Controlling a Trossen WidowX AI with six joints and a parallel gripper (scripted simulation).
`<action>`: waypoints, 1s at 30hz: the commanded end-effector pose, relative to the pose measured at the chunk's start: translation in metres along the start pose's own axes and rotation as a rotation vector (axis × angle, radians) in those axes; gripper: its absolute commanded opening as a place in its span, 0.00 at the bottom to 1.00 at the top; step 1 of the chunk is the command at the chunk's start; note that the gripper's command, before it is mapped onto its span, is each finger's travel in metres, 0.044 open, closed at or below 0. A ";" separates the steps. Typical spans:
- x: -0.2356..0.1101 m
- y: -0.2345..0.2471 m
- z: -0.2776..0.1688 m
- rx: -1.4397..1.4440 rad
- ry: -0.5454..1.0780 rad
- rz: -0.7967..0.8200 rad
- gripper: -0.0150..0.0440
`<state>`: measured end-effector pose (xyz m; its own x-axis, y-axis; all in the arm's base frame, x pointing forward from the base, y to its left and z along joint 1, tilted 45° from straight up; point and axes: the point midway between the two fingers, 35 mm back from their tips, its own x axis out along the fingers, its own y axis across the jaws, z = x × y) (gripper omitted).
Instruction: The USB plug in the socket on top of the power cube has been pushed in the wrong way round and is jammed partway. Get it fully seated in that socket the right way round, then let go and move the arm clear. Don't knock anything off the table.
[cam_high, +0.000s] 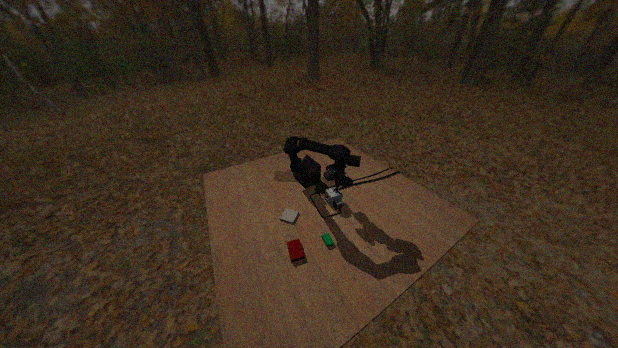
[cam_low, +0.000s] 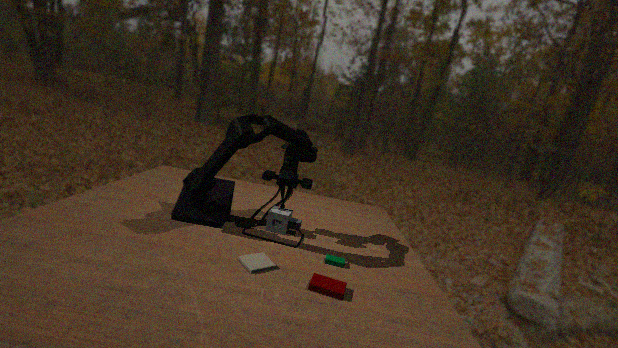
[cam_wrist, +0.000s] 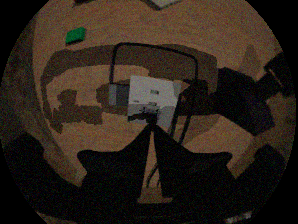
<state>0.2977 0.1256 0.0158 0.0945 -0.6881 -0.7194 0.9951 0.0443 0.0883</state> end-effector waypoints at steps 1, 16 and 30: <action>0.000 0.000 0.000 0.001 0.000 0.000 0.25; -0.005 0.000 0.000 0.000 0.000 0.000 0.25; -0.014 0.000 0.000 0.000 0.001 0.000 0.25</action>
<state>0.2960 0.1329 0.0241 0.0941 -0.6908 -0.7169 0.9953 0.0479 0.0845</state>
